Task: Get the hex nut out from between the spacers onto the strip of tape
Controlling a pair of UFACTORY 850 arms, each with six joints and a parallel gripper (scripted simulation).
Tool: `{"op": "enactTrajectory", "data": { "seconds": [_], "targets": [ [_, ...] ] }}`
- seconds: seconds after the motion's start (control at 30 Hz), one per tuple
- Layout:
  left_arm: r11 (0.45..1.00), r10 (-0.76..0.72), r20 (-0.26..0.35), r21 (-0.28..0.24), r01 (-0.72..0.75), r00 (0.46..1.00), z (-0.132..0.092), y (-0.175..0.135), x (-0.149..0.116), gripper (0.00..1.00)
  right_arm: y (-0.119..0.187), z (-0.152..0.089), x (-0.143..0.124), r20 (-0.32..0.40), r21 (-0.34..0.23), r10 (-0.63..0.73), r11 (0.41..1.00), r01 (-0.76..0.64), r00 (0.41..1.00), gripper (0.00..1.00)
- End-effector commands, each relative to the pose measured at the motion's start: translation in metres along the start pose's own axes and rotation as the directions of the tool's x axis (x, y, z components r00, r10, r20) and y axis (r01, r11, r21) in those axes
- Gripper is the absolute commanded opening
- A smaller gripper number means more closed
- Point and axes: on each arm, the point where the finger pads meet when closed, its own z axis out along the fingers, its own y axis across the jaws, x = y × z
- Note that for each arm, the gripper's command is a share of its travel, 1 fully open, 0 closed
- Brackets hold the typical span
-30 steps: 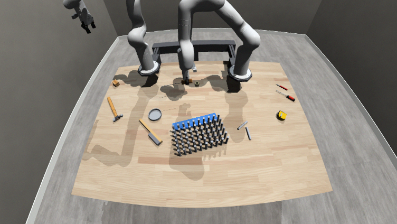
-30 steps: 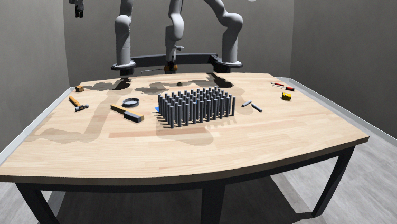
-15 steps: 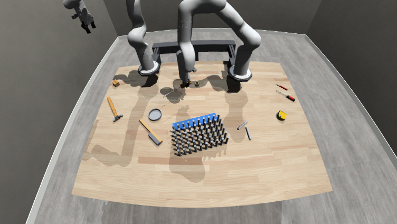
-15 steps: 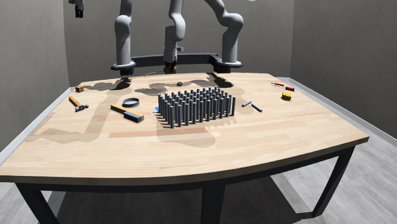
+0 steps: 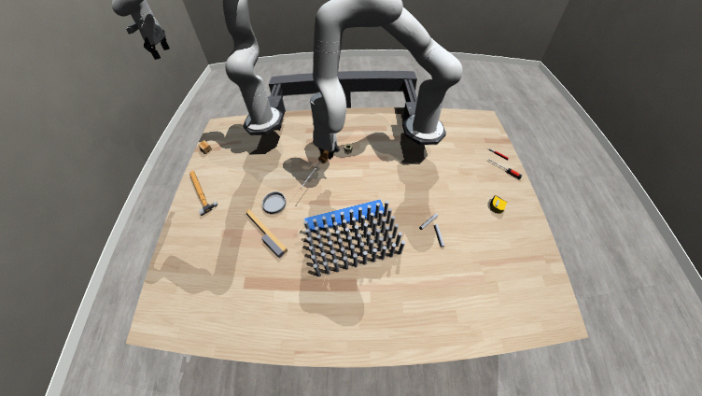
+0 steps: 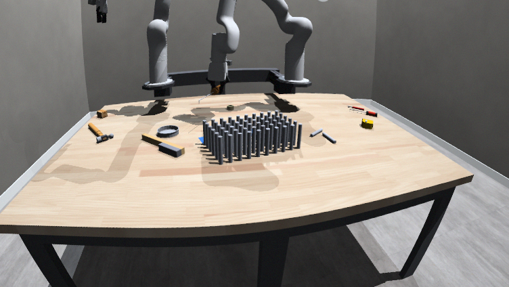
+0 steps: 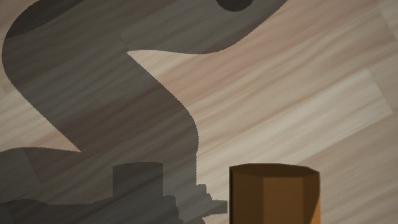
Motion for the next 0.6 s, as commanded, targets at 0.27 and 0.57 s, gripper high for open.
{"op": "enactTrajectory", "data": {
  "seconds": [0.27, 0.57],
  "targets": [
    [0.931, -0.364, 0.026, -0.03, 0.365, 0.931, -0.001, 0.007, -0.026, 0.0, 0.0, -0.001, 0.0, -0.002, 0.0, 0.0, 1.0, 0.0, 1.0, 1.0],
    [0.861, -0.507, 0.031, -0.025, 0.507, 0.862, -0.002, 0.01, -0.037, 0.0, 0.0, -0.001, 0.0, -0.002, 0.0, 0.0, 1.0, 0.0, 1.0, 1.0]
  ]
}}
